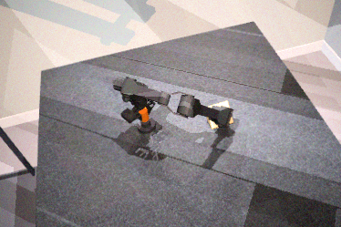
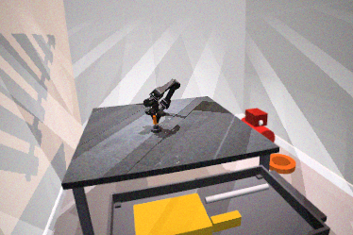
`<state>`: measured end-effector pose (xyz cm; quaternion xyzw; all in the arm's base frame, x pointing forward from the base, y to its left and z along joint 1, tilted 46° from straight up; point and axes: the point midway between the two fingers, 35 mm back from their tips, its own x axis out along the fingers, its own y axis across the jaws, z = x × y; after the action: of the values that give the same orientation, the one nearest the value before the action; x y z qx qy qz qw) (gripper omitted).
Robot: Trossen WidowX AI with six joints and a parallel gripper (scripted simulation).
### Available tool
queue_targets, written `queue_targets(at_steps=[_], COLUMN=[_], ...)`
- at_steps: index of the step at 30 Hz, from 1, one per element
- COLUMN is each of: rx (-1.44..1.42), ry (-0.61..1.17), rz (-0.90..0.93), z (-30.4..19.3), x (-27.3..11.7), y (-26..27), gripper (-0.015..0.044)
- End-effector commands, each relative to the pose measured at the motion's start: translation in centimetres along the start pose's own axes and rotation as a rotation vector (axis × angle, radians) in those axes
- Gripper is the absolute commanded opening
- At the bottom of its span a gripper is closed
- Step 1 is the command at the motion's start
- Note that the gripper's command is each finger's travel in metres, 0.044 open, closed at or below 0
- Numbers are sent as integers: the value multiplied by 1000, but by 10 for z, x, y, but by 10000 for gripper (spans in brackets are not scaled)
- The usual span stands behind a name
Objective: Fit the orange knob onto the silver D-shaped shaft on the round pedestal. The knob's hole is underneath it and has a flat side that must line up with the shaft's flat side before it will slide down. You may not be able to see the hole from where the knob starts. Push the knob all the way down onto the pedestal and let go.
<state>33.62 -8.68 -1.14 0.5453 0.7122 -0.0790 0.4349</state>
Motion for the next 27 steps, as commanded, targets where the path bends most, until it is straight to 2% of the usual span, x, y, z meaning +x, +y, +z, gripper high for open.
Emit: queue_targets(at_steps=[1, 12, 19, 27], rx=[3, 3, 202, 212], ry=[-1, -1, -1, -1], rz=[3, 3, 3, 3], z=[1, 0, 0, 0], x=[1, -4, -3, 0], y=[1, 1, 0, 1], gripper=[0, 0, 0, 0])
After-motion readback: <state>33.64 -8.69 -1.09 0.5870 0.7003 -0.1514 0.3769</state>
